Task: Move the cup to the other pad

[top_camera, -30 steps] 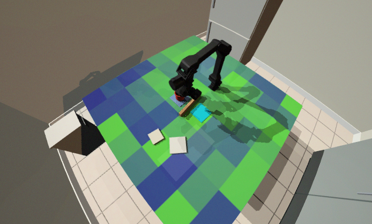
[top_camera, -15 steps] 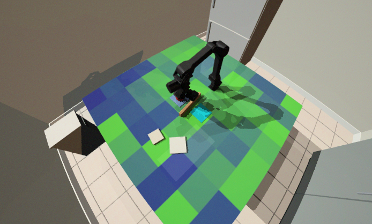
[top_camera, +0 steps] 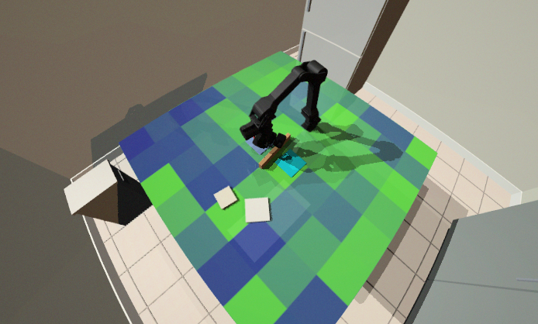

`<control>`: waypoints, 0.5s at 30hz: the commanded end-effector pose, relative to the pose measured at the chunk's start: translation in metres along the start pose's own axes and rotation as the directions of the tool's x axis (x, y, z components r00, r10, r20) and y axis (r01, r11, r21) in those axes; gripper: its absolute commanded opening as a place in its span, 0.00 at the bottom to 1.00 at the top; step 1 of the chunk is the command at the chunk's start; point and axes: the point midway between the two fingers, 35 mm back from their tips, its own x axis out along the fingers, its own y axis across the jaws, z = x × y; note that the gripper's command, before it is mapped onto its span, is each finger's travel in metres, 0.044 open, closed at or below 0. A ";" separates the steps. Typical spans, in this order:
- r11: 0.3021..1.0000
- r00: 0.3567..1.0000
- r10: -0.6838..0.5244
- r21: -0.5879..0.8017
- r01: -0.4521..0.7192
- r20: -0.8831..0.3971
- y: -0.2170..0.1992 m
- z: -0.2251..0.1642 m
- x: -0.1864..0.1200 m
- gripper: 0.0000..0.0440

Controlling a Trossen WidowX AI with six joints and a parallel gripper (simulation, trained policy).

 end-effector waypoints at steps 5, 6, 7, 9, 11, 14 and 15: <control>0.996 1.000 0.015 -0.092 -0.015 -0.007 0.000 -0.003 0.005 0.00; 0.995 1.000 0.015 -0.103 -0.015 -0.005 0.000 -0.003 0.003 0.00; 0.993 1.000 0.015 -0.114 -0.015 -0.002 0.000 -0.003 0.002 0.00; 0.991 1.000 0.015 -0.135 -0.015 0.003 0.000 -0.003 -0.002 0.00; 0.988 1.000 0.014 -0.155 -0.012 0.011 0.000 -0.003 -0.007 0.00; 0.984 1.000 0.012 -0.180 -0.008 0.023 0.000 -0.003 -0.015 0.00; 0.982 1.000 0.012 -0.187 -0.006 0.028 0.001 -0.002 -0.018 0.00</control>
